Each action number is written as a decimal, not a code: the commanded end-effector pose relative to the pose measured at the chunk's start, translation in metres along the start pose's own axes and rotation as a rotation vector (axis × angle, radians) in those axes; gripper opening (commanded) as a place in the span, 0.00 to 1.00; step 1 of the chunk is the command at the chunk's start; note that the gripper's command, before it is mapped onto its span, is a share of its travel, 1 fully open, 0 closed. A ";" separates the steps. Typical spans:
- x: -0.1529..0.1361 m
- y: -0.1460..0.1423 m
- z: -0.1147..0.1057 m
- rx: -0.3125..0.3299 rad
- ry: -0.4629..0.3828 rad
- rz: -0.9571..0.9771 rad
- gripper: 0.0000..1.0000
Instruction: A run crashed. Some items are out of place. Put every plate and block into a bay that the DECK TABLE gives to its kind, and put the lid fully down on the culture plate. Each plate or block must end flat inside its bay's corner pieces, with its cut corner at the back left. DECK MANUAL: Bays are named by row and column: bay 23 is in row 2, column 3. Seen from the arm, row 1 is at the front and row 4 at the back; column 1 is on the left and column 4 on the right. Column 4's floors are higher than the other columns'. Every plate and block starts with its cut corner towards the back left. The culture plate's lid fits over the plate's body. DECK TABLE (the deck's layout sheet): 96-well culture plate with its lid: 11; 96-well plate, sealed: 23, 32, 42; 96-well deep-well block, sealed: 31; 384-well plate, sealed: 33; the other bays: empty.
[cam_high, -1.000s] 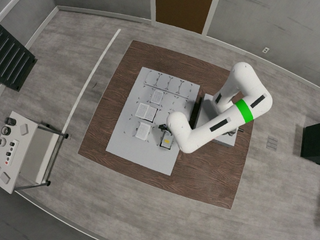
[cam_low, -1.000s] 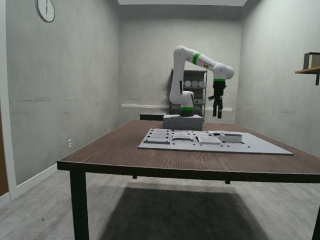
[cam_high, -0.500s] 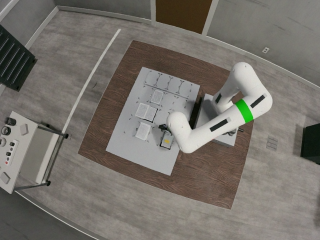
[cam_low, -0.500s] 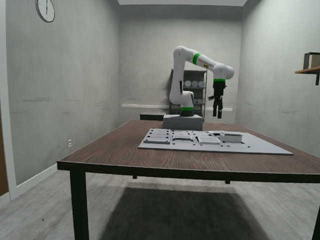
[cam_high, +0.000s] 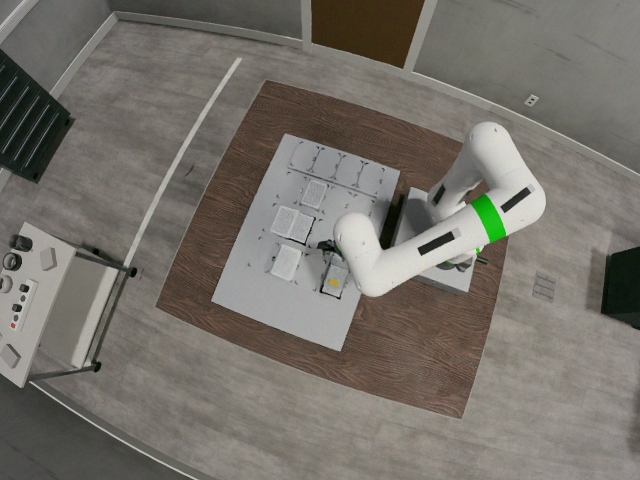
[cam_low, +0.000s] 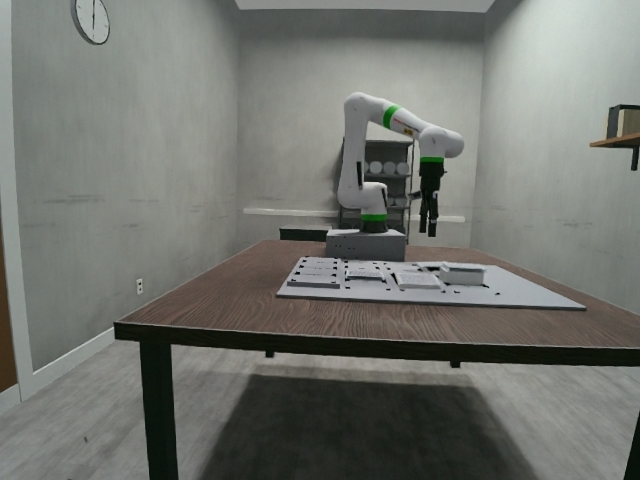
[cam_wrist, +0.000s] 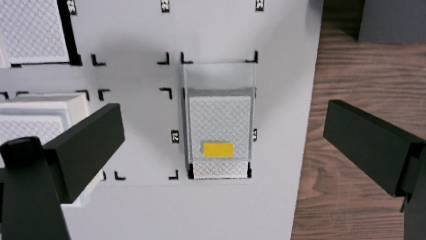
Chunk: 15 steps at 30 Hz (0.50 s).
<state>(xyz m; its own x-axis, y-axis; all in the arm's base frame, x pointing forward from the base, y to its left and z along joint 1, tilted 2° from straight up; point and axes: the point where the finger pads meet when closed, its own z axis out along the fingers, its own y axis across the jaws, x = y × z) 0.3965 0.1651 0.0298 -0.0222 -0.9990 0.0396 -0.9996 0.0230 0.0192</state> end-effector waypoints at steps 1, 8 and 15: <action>0.016 -0.006 -0.001 0.001 -0.001 0.000 1.00; 0.042 -0.015 -0.001 0.001 -0.001 0.000 1.00; 0.061 -0.021 -0.001 0.001 -0.001 0.000 1.00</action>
<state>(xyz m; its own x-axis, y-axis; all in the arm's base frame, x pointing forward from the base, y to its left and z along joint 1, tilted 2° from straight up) 0.4117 0.1137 0.0314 -0.0223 -0.9990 0.0399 -0.9995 0.0231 0.0192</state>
